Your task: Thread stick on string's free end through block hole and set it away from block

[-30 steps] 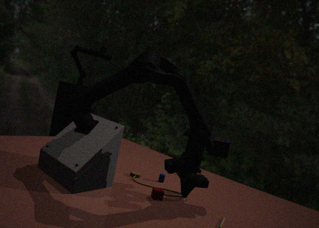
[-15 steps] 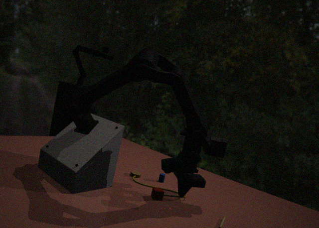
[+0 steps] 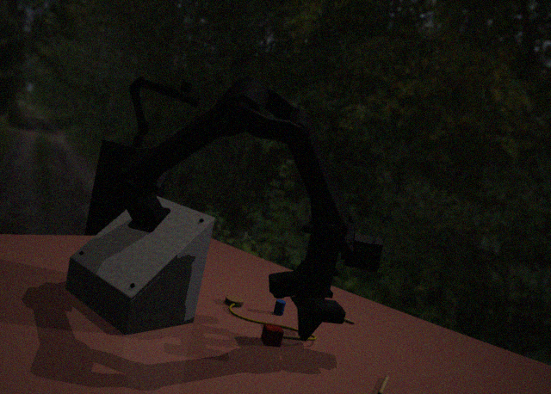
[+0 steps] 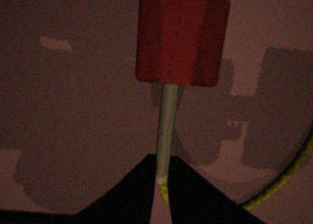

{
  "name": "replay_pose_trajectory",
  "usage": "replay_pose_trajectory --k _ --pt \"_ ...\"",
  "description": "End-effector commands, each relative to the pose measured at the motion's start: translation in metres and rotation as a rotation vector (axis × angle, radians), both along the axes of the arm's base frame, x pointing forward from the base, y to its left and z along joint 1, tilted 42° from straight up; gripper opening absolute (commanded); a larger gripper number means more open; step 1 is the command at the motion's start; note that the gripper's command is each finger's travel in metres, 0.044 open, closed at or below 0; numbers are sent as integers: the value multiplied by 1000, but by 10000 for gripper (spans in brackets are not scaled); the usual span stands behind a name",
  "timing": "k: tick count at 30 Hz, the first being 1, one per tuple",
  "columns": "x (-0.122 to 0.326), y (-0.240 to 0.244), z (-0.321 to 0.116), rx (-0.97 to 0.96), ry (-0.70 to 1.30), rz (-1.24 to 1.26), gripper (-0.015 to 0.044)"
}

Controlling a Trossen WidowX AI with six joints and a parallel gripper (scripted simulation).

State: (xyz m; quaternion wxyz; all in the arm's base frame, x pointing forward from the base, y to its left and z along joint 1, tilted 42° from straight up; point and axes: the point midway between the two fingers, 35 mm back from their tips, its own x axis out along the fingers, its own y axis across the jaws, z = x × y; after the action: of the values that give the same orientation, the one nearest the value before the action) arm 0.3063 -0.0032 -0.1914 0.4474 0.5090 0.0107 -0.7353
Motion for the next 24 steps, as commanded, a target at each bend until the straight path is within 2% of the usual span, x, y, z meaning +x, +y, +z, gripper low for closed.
replay_pose_trajectory --k 1,24 --pt "-6 -4 2 -4 9 2 0" --pt "-27 -17 15 -5 10 2 0"
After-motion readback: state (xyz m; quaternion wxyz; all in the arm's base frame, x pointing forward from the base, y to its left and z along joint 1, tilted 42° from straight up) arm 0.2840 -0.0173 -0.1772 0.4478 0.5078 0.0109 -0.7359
